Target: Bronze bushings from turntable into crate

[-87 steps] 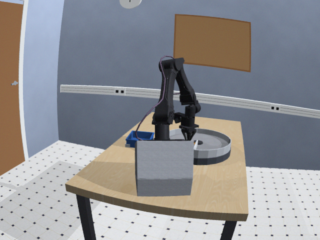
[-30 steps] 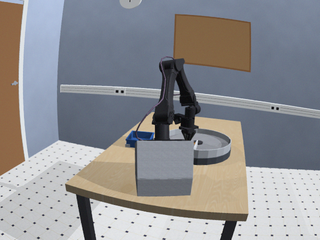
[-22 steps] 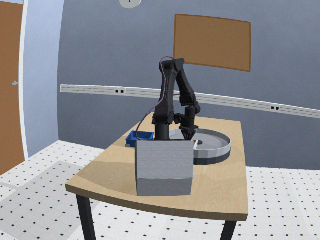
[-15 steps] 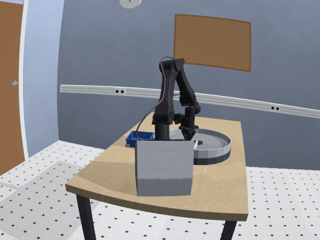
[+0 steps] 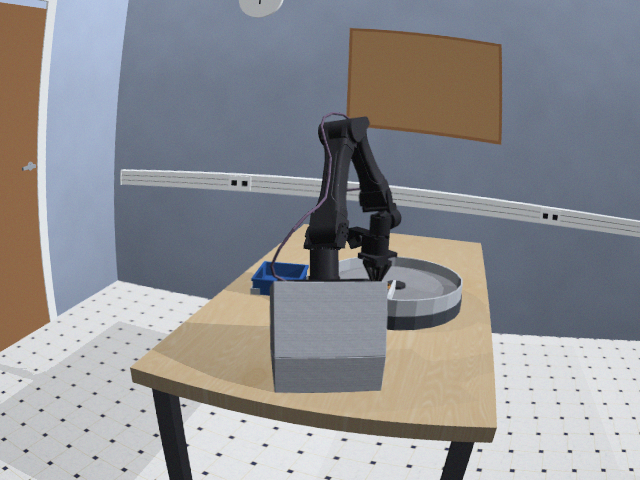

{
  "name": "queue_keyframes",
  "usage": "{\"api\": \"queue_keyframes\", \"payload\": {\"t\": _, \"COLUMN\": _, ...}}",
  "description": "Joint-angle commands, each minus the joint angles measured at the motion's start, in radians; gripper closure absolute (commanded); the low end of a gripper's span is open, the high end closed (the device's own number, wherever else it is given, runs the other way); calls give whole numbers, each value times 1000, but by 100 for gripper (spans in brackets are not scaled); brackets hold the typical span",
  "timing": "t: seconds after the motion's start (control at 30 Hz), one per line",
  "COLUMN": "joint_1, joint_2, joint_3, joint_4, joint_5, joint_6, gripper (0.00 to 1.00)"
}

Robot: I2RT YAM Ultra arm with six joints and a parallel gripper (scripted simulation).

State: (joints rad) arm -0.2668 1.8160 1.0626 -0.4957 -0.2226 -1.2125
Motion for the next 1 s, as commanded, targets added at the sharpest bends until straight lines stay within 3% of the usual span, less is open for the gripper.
{"api": "queue_keyframes", "payload": {"t": 0.0, "joint_1": -4, "joint_2": -27, "joint_3": 20, "joint_4": -17, "joint_5": 5, "joint_6": -1, "gripper": 100}}
{"api": "queue_keyframes", "payload": {"t": 0.27, "joint_1": -22, "joint_2": -72, "joint_3": 34, "joint_4": -72, "joint_5": -8, "joint_6": -17, "gripper": 100}}
{"api": "queue_keyframes", "payload": {"t": 0.6, "joint_1": -54, "joint_2": -178, "joint_3": 85, "joint_4": -234, "joint_5": -20, "joint_6": -47, "gripper": 100}}
{"api": "queue_keyframes", "payload": {"t": 0.97, "joint_1": -60, "joint_2": -172, "joint_3": 101, "joint_4": -266, "joint_5": -22, "joint_6": -53, "gripper": 100}}
